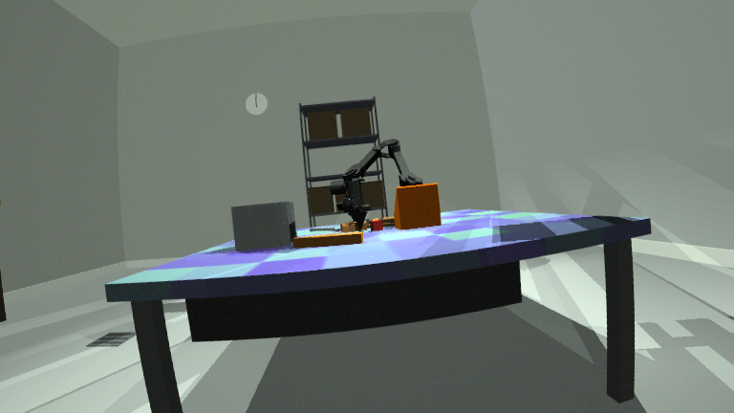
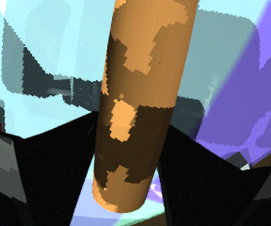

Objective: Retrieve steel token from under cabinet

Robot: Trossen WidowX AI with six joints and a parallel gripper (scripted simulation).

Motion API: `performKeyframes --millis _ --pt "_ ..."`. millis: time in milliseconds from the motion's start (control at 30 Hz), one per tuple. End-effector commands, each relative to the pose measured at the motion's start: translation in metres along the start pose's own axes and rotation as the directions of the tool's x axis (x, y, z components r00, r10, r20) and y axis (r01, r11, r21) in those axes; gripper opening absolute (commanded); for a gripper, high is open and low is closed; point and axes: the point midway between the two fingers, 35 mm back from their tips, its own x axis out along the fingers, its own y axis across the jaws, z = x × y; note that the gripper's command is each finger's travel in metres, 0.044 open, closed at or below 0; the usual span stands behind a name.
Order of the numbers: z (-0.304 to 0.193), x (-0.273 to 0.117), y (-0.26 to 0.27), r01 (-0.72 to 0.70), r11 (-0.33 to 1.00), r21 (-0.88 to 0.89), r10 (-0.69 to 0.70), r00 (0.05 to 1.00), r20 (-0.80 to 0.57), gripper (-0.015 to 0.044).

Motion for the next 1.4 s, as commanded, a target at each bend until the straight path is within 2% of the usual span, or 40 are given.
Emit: performKeyframes --millis 0,1367 --pt "0.005 0.0 -0.001 0.004 1.0 0.005 -0.004 1.0 0.001 0.0" --pt "0.055 -0.001 -0.002 0.004 1.0 0.008 -0.004 1.0 0.003 0.0"
